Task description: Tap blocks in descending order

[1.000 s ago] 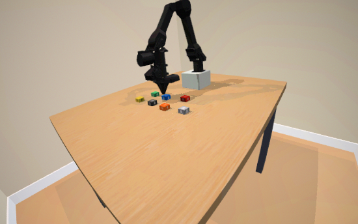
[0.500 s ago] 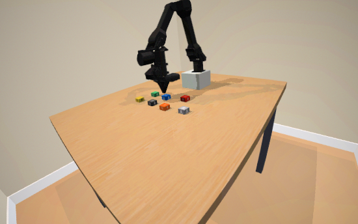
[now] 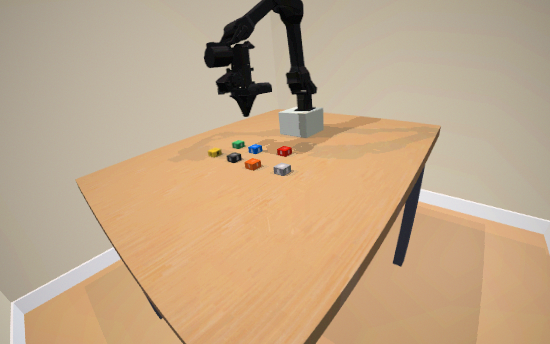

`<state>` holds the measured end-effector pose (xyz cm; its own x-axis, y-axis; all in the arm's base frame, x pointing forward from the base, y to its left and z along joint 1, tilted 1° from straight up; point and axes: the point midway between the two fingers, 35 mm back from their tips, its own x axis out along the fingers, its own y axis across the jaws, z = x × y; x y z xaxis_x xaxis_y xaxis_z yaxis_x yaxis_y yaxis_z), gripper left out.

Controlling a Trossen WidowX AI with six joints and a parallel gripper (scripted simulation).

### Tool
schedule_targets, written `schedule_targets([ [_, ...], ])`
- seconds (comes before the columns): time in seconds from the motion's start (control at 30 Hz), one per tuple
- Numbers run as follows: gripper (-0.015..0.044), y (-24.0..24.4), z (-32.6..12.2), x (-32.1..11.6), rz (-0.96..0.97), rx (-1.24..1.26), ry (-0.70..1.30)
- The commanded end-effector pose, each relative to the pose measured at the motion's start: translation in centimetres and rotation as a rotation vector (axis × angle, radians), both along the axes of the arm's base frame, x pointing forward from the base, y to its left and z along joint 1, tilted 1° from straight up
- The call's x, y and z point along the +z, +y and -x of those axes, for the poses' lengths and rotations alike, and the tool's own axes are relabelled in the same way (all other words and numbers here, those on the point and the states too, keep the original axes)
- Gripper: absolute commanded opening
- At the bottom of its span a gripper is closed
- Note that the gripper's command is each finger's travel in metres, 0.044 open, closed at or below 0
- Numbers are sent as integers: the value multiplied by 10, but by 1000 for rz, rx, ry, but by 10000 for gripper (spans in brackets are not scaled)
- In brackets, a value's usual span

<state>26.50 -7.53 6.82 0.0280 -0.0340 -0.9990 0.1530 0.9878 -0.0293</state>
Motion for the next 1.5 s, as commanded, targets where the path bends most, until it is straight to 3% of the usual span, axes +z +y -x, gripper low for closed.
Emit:
schedule_targets([
  [0.0, 20, 2, 4, 7, -4, -4, 14],
  [0.17, 20, 26, -21, 9, -13, -6, -1],
  [0.47, 20, 130, -82, 10, -28, -6, -5],
  [0.63, 20, 178, -94, 7, -21, -4, 6],
  [0.83, 20, 180, -95, 3, -21, -3, 6],
  [1.0, 20, 179, -96, -71, -21, -3, 7],
  [1.47, 20, 179, -96, -80, -21, -3, 7],
])
